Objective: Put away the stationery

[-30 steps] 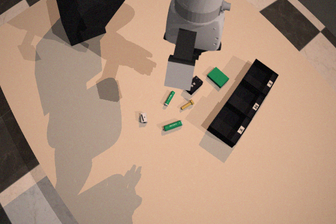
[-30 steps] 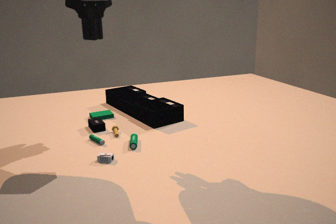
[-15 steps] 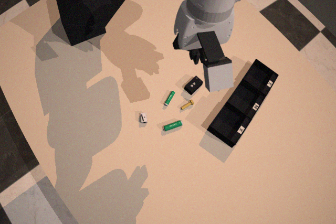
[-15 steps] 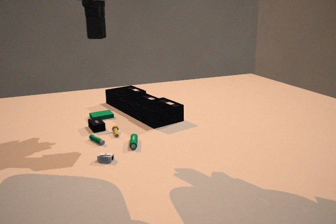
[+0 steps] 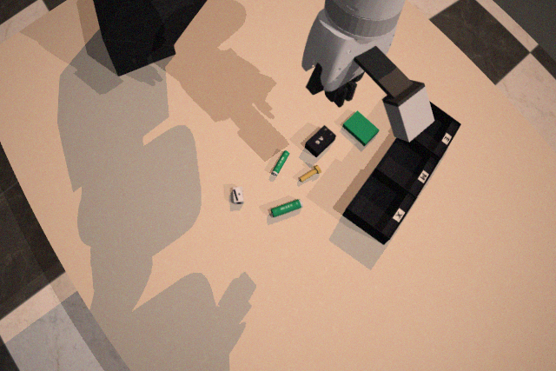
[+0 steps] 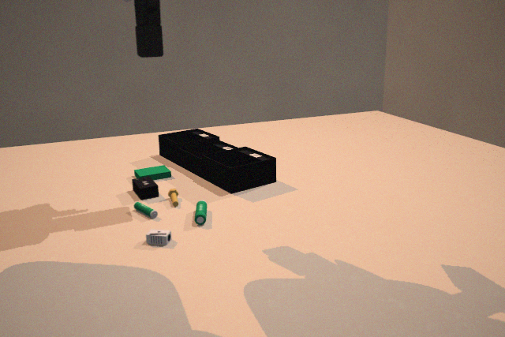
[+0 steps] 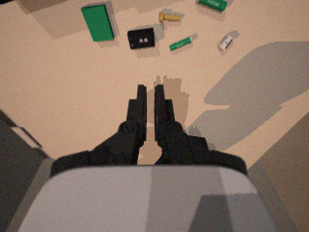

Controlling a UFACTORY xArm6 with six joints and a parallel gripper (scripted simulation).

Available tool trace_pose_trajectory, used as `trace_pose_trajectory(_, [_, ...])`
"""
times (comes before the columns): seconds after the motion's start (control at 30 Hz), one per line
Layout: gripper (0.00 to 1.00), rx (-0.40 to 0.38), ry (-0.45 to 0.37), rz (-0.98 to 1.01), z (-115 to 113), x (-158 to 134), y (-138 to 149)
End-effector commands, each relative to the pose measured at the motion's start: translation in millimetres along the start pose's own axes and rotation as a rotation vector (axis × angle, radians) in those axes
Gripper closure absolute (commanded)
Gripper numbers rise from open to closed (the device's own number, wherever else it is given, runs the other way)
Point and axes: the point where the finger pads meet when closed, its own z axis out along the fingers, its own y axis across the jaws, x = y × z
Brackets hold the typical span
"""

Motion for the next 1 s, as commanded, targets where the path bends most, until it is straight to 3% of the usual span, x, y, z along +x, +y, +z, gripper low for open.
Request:
trace_pose_trajectory(0.0, [0.93, 0.0, 0.006, -0.021, -1, 1, 0])
trace_pose_trajectory(0.1, [0.93, 0.0, 0.006, -0.021, -1, 1, 0])
trace_pose_trajectory(0.23, [0.93, 0.0, 0.006, -0.197, 23, 24, -4])
trace_pose_trajectory(0.33, [0.93, 0.0, 0.006, -0.265, 29, 30, -5])
trace_pose_trajectory(0.8, [0.93, 0.0, 0.006, -0.265, 113, 110, -18])
trace_pose_trajectory(0.87, [0.93, 0.0, 0.006, -0.265, 113, 110, -18])
trace_pose_trajectory(0.97, [0.93, 0.0, 0.006, -0.264, 130, 126, -20])
